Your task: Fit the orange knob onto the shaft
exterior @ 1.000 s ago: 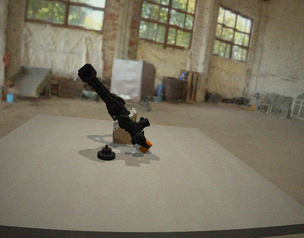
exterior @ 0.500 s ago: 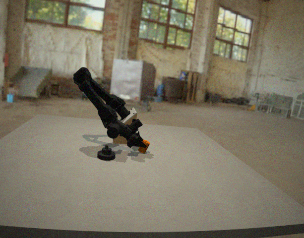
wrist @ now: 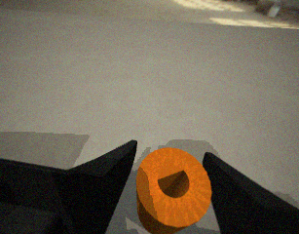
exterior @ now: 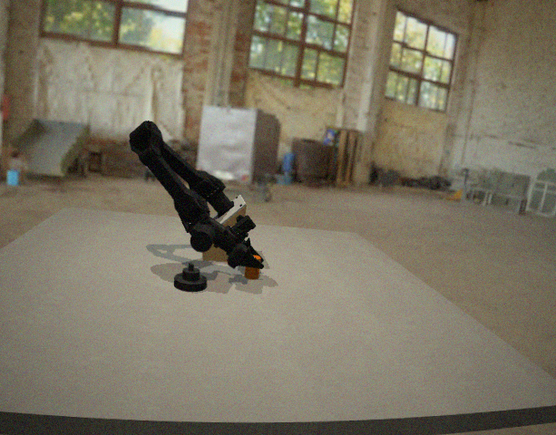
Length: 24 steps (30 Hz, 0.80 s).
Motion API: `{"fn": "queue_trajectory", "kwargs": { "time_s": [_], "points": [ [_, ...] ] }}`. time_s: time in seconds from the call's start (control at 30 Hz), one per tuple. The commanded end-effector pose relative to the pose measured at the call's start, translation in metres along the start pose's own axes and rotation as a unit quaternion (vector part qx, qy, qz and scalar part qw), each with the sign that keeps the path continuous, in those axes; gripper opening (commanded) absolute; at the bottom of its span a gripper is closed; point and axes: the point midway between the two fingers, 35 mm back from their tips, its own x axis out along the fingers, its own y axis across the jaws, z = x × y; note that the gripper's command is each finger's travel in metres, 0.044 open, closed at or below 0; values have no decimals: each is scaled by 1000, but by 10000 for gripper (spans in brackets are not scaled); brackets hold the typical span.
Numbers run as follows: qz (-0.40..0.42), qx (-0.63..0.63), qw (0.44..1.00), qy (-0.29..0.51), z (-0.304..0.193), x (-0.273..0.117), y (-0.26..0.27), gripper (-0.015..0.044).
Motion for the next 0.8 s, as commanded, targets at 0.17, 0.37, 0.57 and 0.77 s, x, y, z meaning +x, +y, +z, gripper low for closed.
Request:
{"fn": "queue_trajectory", "kwargs": {
  "time_s": [0.17,0.37,0.57,0.77],
  "points": [
    [0,0,1000,-2,0,0,0,260],
    [0,0,1000,-2,0,0,0,260],
    [0,0,1000,-2,0,0,0,286],
    [0,0,1000,-2,0,0,0,440]
  ]
}}
